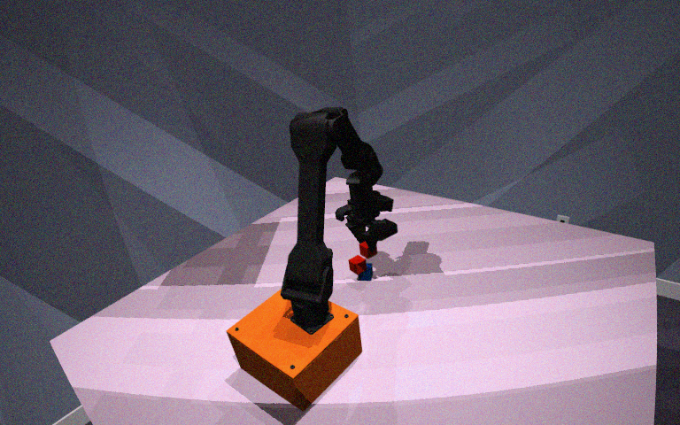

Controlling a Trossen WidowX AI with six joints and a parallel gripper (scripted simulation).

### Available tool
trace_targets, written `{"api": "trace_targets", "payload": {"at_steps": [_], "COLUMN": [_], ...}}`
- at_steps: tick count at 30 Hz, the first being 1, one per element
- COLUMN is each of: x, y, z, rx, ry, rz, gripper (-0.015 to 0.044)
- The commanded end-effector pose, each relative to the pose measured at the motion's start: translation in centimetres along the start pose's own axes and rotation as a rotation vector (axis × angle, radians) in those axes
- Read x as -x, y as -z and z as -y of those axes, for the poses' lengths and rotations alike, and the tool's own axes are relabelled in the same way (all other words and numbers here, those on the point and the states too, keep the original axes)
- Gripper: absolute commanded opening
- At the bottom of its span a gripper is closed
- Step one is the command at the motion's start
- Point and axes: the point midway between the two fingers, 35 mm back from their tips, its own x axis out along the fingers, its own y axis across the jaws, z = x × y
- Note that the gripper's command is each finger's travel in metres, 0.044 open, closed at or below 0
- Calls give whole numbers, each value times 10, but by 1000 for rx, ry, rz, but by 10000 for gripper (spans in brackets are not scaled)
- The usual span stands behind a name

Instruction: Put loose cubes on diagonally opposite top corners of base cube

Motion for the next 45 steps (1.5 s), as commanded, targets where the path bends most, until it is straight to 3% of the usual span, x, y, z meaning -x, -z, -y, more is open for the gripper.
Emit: {"api": "trace_targets", "payload": {"at_steps": [1, 14, 38, 42, 45], "x": [-2, -30, -31, -31, -31], "y": [-1, -2, -2, -2, -2], "z": [0, 0, 0, 0, 0], "rx": [2, -44, -41, -41, -41], "ry": [3, -19, -19, -19, -19], "rz": [2, -21, -22, -22, -22], "gripper": [105, 105, 105, 205, 205]}}
